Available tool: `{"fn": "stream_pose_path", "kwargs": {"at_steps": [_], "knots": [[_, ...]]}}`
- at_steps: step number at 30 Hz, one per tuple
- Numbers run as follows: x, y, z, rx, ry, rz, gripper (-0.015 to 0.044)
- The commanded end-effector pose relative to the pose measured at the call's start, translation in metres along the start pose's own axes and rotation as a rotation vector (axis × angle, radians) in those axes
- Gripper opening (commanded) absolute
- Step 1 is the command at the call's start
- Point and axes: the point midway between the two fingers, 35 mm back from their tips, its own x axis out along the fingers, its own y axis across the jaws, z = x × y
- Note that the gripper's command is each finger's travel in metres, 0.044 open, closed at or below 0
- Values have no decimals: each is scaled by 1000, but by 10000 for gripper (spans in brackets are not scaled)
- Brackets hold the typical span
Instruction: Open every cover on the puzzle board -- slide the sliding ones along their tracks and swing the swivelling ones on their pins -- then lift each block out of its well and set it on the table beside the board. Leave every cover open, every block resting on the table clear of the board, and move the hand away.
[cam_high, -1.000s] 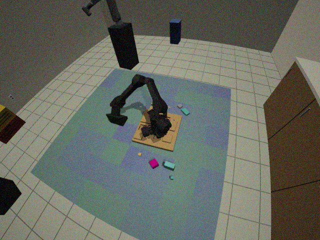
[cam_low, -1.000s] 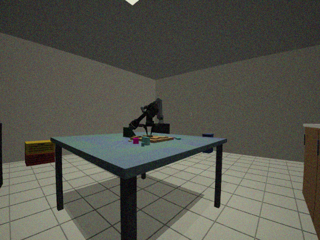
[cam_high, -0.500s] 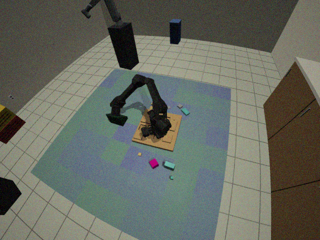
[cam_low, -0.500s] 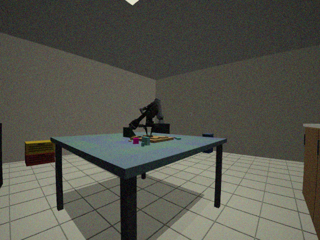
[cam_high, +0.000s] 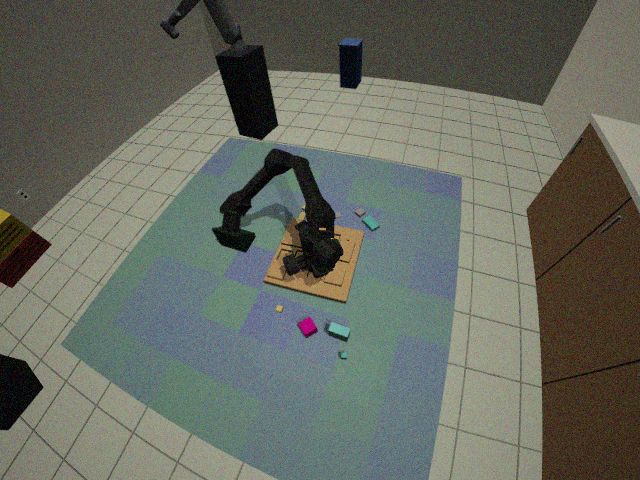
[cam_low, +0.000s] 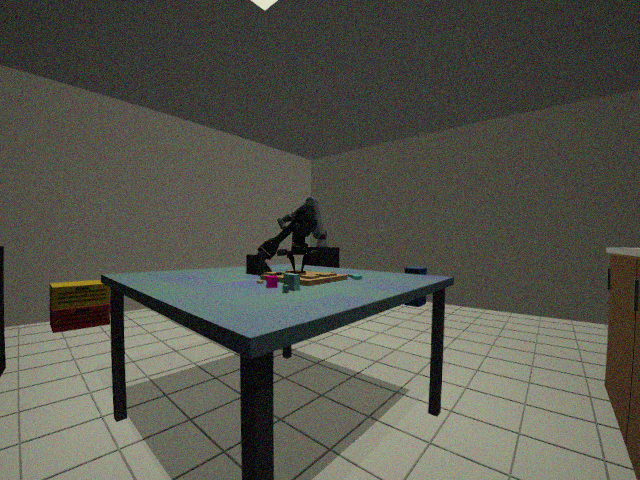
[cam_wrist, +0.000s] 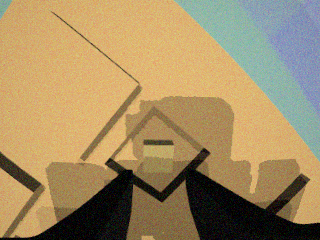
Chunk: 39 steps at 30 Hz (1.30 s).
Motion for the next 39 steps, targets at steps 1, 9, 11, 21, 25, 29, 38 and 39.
{"fn": "stream_pose_path", "kwargs": {"at_steps": [1, 9, 11, 21, 25, 29, 38, 39], "knots": [[5, -1, -1, 6, 5, 2, 144], [13, 0, -1, 6, 5, 2, 144], [15, 0, -1, 6, 5, 2, 144], [18, 0, -1, 6, 5, 2, 144], [19, 0, -1, 6, 5, 2, 144], [22, 0, -1, 6, 5, 2, 144], [29, 0, -1, 6, 5, 3, 144], [29, 0, -1, 6, 5, 3, 144]]}}
